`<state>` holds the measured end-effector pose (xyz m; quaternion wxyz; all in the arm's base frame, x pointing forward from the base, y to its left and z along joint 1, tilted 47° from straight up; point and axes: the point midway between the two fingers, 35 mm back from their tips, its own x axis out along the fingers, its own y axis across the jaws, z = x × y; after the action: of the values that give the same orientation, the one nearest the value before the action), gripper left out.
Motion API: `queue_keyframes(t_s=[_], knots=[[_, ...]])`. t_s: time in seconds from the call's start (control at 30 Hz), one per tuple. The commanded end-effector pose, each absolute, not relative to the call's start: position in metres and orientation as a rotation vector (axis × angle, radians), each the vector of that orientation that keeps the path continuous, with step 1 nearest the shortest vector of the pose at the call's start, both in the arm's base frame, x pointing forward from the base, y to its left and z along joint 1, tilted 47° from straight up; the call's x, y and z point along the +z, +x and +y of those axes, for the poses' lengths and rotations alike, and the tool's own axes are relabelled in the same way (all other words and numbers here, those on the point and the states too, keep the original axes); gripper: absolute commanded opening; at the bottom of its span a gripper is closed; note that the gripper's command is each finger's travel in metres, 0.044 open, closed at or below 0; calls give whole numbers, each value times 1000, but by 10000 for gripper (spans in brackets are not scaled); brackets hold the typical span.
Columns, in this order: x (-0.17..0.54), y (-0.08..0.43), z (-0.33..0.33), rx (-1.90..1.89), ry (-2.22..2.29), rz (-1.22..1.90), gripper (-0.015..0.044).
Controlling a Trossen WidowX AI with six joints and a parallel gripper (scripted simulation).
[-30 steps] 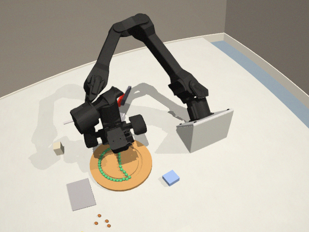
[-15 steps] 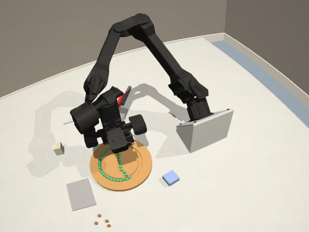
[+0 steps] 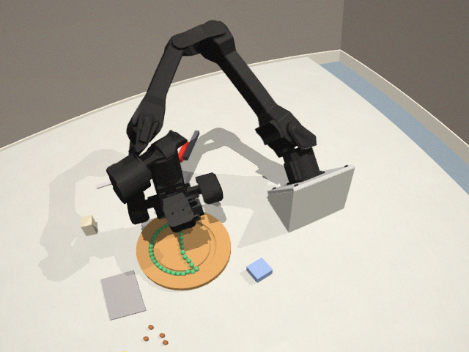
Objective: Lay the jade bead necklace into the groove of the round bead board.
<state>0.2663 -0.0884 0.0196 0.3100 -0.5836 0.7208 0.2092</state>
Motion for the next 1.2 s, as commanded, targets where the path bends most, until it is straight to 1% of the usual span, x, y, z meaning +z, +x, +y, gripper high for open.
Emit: queue_keyframes(t_s=[0.0,0.3,0.7,1.17], knots=[[23,267,-85,551,-1546,1904,0],[29,256,-89,551,-1546,1905,0],[23,254,-95,551,-1547,1905,0],[26,255,-90,552,-1543,1903,367]])
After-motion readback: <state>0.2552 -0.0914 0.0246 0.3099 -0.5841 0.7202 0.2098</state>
